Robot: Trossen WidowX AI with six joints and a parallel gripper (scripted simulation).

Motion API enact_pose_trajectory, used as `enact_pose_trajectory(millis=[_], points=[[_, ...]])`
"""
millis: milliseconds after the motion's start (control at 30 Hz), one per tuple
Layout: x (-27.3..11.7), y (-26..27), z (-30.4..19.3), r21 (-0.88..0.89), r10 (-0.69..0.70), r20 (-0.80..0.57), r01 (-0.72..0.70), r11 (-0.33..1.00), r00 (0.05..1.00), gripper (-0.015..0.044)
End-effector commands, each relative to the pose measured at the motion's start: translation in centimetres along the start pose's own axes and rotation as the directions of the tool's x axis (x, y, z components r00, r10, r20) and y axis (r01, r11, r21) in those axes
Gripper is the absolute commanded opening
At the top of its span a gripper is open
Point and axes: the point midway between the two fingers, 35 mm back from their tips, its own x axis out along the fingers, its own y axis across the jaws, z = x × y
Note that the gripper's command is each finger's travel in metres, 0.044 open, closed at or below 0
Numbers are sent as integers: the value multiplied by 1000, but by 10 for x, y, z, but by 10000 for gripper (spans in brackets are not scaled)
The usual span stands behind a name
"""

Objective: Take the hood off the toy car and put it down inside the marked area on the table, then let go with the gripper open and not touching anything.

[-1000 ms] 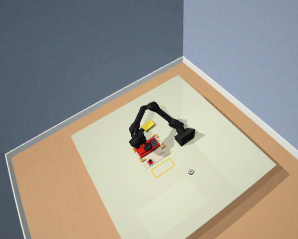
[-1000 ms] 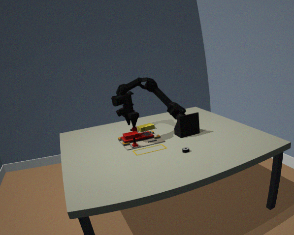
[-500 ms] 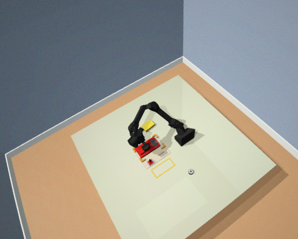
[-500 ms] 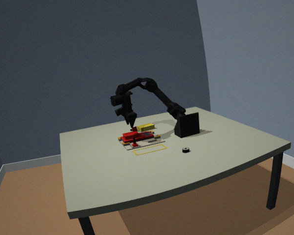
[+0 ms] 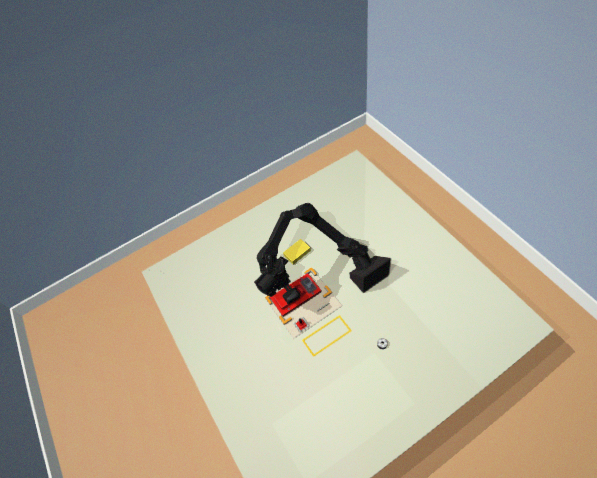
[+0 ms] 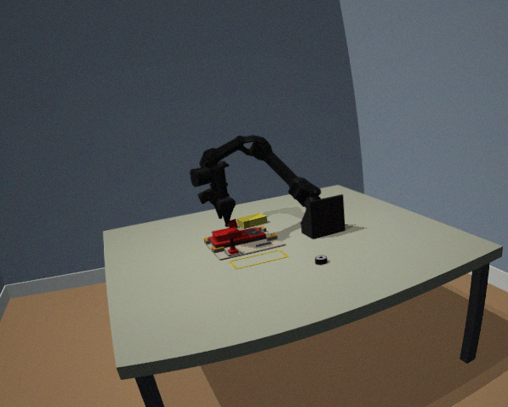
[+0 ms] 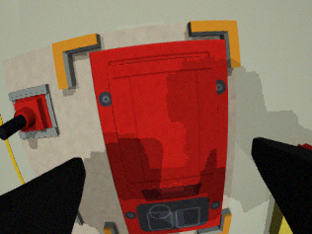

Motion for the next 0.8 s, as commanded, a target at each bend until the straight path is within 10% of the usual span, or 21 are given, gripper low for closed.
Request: enact_pose_trajectory(millis=[0,767], points=[[5,-1,-1,-6,-4,1,4,1000,1000,440],[27,-2,-2,-5,-5,1,5,1000,1000,440]])
